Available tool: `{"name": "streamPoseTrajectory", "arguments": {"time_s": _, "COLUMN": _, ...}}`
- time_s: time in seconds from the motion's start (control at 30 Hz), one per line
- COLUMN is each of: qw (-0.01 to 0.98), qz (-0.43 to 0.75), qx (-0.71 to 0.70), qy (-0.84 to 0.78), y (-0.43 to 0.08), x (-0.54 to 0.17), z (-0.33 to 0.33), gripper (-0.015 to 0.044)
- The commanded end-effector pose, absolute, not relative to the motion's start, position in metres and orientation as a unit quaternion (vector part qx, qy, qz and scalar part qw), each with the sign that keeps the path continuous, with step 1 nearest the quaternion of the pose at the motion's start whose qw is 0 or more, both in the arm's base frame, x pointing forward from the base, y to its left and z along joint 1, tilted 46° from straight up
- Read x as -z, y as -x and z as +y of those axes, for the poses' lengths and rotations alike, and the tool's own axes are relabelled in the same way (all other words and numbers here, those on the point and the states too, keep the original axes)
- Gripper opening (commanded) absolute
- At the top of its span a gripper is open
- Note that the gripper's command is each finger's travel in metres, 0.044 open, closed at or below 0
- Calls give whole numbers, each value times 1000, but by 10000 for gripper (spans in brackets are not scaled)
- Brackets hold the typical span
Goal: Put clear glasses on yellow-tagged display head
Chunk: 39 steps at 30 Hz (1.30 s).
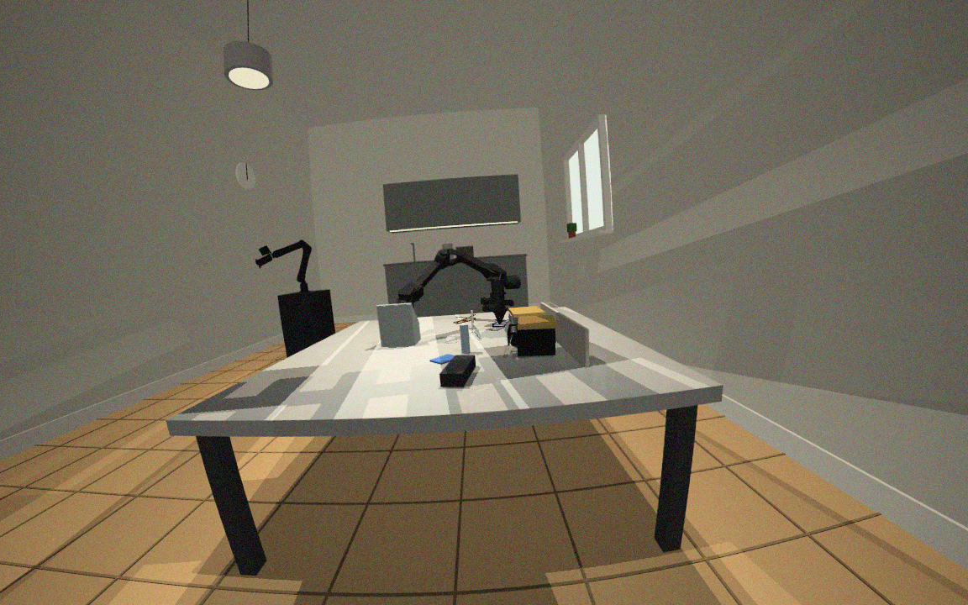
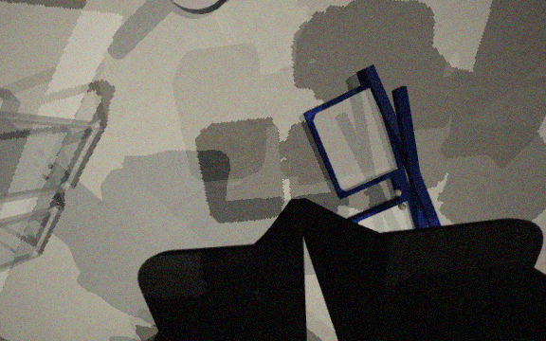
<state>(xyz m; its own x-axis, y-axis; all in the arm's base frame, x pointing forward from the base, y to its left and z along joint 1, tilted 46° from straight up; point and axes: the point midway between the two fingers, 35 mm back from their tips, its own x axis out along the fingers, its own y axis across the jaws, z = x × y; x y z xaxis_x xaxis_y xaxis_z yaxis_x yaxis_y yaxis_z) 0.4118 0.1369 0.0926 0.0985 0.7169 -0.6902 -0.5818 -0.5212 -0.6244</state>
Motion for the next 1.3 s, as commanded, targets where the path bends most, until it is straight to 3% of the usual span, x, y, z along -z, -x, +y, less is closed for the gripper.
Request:
{"name": "streamPoseTrajectory", "arguments": {"time_s": 0.0, "qw": 486, "qz": -57, "qx": -668, "qy": 561, "y": -414, "x": -93, "z": 137, "gripper": 0}}
{"name": "streamPoseTrajectory", "arguments": {"time_s": 1.27, "qw": 486, "qz": -58, "qx": -667, "qy": 561, "y": -426, "x": -106, "z": 147, "gripper": 0}}
